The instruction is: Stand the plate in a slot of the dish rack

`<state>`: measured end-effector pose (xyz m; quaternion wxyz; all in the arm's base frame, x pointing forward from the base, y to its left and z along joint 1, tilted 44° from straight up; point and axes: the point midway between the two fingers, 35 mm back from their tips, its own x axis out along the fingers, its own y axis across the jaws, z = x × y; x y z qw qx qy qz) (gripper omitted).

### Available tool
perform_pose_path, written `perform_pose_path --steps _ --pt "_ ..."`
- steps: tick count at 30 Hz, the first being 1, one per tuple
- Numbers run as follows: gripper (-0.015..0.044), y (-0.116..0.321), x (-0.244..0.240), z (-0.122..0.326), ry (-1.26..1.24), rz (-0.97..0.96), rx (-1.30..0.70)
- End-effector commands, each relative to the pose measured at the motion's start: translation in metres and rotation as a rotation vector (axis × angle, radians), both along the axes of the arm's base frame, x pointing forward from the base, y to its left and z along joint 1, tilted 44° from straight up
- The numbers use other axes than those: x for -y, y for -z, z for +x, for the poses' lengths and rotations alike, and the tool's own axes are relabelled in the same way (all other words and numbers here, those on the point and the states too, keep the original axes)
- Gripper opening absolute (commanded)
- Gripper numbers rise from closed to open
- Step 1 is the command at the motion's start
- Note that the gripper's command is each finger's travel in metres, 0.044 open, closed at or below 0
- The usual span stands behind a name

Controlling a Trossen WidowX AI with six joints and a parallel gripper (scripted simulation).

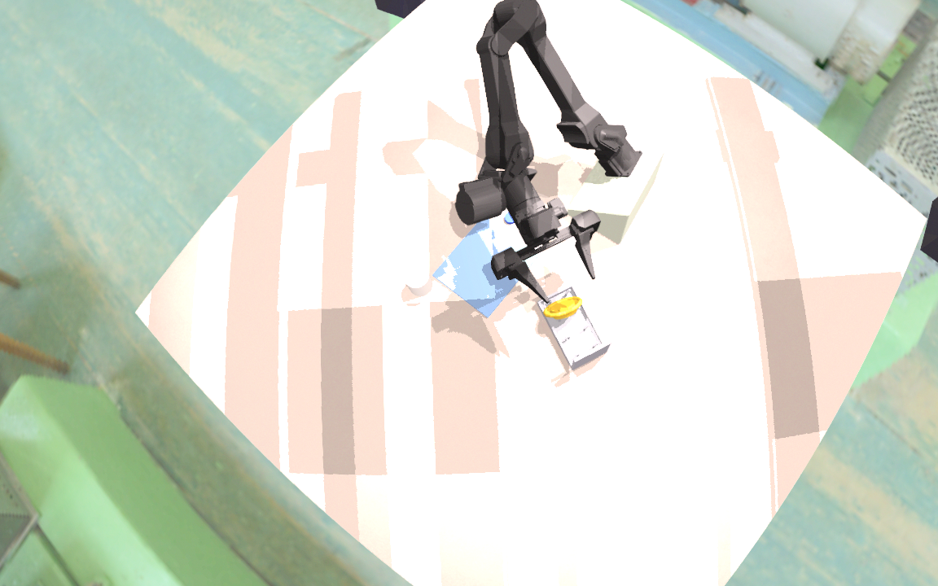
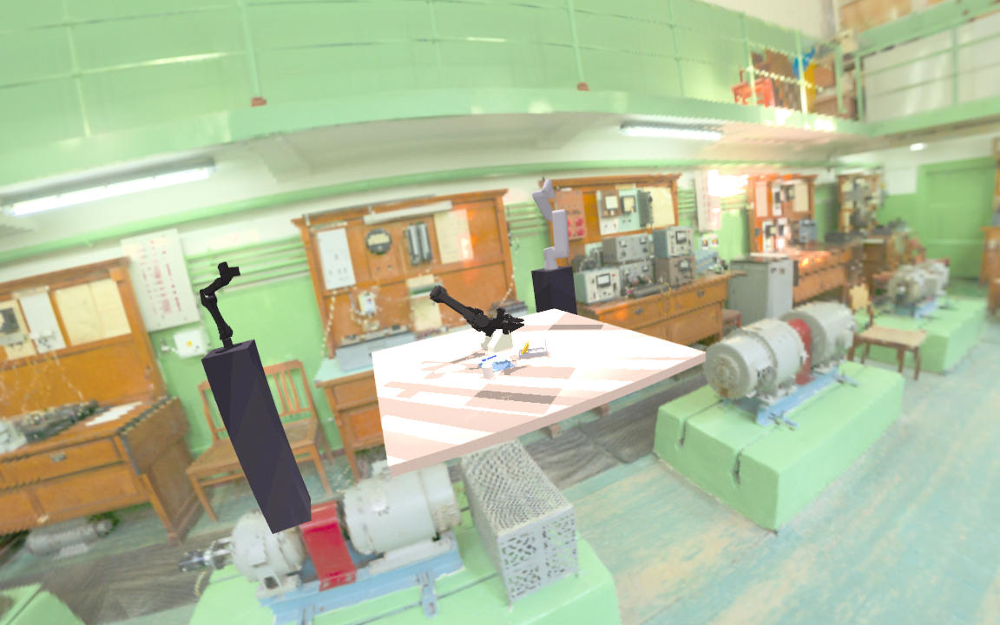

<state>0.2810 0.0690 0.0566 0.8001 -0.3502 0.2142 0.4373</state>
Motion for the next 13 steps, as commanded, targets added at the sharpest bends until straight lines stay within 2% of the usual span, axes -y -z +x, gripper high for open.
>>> perform_pose_path --steps 1,13 --pt "0.0400 -0.003 -0.003 0.000 0.038 -0.002 -0.042" --pt "0.0400 0.005 -0.013 -0.012 0.277 -0.059 -0.363"
